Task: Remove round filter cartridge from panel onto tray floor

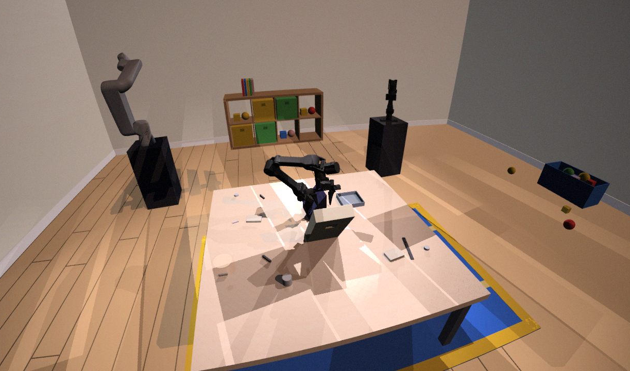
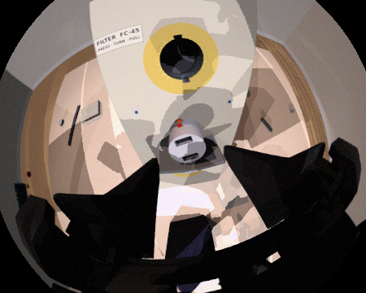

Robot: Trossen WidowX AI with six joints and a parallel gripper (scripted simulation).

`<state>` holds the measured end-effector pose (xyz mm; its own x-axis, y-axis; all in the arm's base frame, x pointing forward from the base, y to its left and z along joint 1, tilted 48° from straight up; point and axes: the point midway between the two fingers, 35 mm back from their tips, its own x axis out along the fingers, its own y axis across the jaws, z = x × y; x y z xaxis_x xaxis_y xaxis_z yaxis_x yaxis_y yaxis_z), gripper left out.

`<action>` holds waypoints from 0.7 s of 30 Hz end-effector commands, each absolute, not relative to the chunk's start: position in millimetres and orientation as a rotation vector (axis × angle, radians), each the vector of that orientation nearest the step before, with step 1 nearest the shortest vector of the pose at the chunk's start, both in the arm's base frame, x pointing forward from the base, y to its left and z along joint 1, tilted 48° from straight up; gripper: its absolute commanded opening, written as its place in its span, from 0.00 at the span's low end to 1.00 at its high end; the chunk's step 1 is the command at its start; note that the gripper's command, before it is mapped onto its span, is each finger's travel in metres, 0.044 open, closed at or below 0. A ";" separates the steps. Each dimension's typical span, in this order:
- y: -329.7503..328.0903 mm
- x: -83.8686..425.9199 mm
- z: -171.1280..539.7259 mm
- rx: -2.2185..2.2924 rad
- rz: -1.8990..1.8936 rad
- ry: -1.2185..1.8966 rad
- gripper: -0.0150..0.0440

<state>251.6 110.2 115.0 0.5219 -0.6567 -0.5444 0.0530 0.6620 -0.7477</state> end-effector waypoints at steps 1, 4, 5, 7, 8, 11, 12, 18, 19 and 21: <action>104.3 252.9 108.9 -0.717 -0.491 0.943 0.77; 101.3 255.6 106.0 -0.716 -0.490 0.944 0.77; 100.2 256.5 105.1 -0.716 -0.490 0.944 0.77; 98.2 258.2 103.2 -0.716 -0.490 0.944 0.77; 97.1 259.1 102.3 -0.716 -0.490 0.944 0.77; 94.0 261.6 99.6 -0.716 -0.490 0.944 0.77; 92.9 262.5 98.8 -0.716 -0.490 0.944 0.77; 86.2 267.4 93.7 -0.716 -0.490 0.943 0.77; 85.1 268.2 92.9 -0.716 -0.491 0.942 0.77; 82.8 269.7 91.3 -0.716 -0.491 0.942 0.77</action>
<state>267.0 89.0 94.3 0.5088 -0.6558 -0.5577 0.0738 0.6786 -0.7307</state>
